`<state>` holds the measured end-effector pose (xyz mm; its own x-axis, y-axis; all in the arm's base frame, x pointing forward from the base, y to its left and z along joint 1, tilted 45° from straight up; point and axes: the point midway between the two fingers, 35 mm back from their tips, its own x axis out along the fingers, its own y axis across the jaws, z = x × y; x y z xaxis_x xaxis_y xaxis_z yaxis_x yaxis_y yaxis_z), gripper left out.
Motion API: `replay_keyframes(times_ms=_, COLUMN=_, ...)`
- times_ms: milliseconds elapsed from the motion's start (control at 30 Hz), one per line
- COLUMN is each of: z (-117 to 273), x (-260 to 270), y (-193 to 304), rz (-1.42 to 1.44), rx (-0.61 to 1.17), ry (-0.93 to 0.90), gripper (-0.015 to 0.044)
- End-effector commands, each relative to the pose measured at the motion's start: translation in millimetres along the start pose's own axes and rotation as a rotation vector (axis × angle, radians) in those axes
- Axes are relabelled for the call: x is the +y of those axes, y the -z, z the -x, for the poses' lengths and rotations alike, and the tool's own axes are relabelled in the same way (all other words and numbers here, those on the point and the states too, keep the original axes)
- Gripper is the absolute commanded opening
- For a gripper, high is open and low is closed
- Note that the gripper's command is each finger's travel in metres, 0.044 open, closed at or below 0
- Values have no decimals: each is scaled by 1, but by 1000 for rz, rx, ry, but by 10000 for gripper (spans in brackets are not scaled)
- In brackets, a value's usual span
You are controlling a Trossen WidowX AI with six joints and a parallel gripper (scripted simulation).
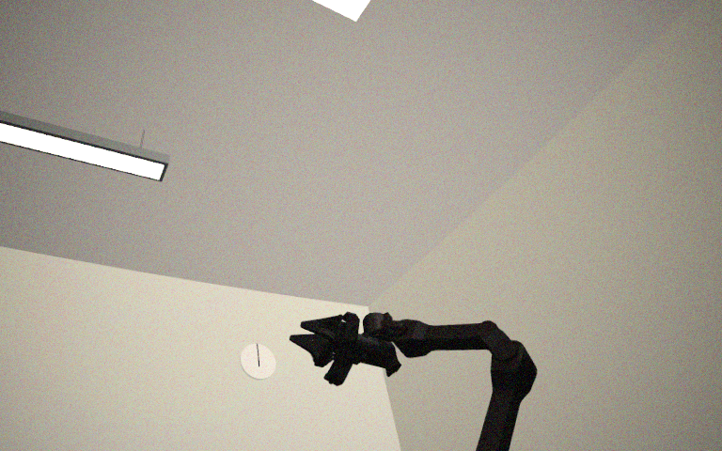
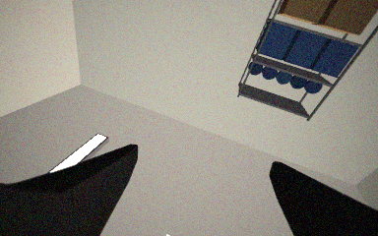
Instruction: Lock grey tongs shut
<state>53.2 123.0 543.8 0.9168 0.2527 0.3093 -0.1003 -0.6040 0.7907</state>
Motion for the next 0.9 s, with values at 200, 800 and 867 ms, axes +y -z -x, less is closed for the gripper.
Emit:
replay_keyframes(times_ms=200, z=-19, x=28, y=-43, rz=-154, rx=-68, ry=6, gripper=440)
replay_keyframes(times_ms=800, z=-165, x=-65, y=-280, rz=-493, rx=-731, ry=455, gripper=440)
replay_keyframes(times_ms=867, z=-174, x=-96, y=-297, rz=-484, rx=-823, ry=538, gripper=440)
